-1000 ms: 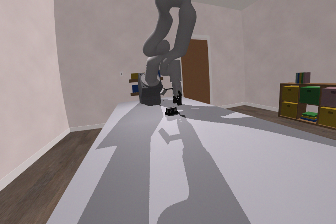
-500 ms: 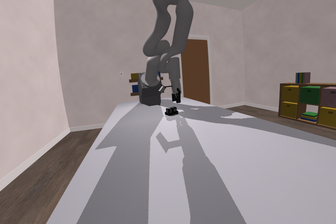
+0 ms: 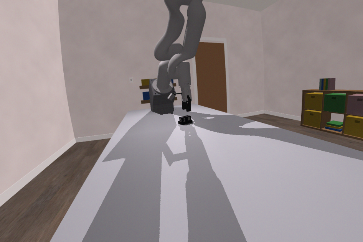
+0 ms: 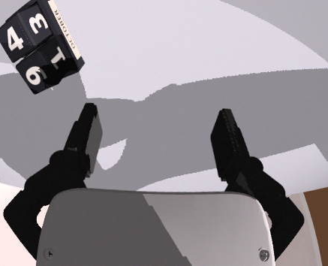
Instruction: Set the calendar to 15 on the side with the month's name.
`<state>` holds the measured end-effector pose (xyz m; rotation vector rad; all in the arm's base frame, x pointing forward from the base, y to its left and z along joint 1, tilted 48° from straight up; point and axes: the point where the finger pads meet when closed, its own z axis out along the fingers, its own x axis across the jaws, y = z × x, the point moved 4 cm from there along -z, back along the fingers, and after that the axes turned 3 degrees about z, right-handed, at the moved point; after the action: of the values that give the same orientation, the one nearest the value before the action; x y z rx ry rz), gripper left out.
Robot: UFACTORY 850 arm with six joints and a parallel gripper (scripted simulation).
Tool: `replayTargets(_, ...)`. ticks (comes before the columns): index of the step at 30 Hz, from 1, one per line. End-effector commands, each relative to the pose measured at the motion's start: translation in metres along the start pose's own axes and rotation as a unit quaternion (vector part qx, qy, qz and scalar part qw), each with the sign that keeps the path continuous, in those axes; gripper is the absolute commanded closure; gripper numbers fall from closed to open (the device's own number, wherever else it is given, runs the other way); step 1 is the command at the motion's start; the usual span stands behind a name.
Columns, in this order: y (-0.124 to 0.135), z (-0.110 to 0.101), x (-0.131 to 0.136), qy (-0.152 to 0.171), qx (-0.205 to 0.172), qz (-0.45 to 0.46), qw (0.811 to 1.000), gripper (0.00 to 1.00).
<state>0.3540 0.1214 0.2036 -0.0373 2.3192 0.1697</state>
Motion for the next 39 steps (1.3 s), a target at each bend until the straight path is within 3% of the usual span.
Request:
replayTargets(1, -0.007, 0.000, 0.001, 0.000, -0.001, 0.000, 1.000, 0.00)
replayTargets(39, -0.007, 0.012, 0.001, 0.000, -0.001, 0.000, 1.000, 0.00)
